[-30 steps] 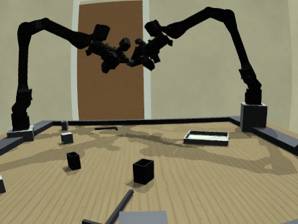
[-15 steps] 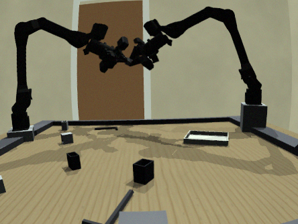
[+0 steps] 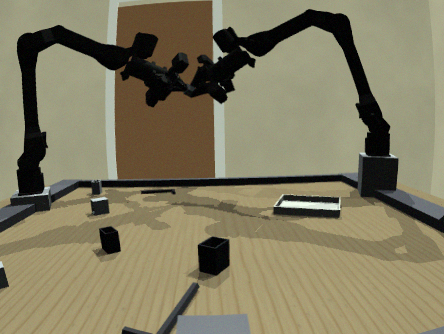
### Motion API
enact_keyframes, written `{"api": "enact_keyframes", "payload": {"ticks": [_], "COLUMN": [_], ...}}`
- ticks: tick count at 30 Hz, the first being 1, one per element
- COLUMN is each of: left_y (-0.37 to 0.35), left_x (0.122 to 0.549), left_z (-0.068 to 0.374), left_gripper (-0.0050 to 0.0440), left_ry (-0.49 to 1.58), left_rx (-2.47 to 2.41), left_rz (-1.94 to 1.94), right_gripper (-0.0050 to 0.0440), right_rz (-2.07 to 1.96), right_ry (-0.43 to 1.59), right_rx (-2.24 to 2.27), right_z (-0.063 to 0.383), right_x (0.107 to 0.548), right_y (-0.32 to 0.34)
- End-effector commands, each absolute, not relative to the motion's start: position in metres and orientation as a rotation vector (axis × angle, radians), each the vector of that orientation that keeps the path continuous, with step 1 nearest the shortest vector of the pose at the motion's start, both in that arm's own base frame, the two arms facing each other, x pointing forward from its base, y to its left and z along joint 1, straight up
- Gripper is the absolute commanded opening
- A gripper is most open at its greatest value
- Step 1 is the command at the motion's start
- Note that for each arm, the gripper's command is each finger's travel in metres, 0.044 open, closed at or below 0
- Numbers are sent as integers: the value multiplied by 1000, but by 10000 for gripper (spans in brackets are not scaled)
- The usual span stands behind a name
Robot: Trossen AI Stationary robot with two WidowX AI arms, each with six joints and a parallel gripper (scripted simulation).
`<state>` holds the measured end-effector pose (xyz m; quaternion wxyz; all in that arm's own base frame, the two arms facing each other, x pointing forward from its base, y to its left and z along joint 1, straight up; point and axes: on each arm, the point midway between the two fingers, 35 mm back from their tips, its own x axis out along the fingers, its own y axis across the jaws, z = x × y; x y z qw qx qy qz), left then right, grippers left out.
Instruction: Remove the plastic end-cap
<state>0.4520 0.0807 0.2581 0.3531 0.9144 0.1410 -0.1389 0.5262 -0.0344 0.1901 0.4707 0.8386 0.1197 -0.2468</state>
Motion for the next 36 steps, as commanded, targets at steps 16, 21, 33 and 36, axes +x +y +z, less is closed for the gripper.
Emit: {"api": "enact_keyframes", "payload": {"ticks": [16, 21, 33, 36], "left_y": [92, 91, 88, 87], "left_x": [421, 419, 422, 422], "left_z": [279, 280, 280, 280], "left_gripper": [0, 0, 0, 0], "left_ry": [419, 414, 401, 399], "left_rx": [2365, 2366, 2368, 2368], "left_rz": [-302, -303, -307, -308], "right_gripper": [0, 0, 0, 0], "right_rz": [-668, -668, -668, -668], "right_ry": [195, 195, 195, 195], "right_rx": [2055, 2055, 2055, 2055], "right_z": [197, 197, 197, 197], "right_x": [518, 518, 518, 518], "right_y": [-71, -71, -71, -71]}}
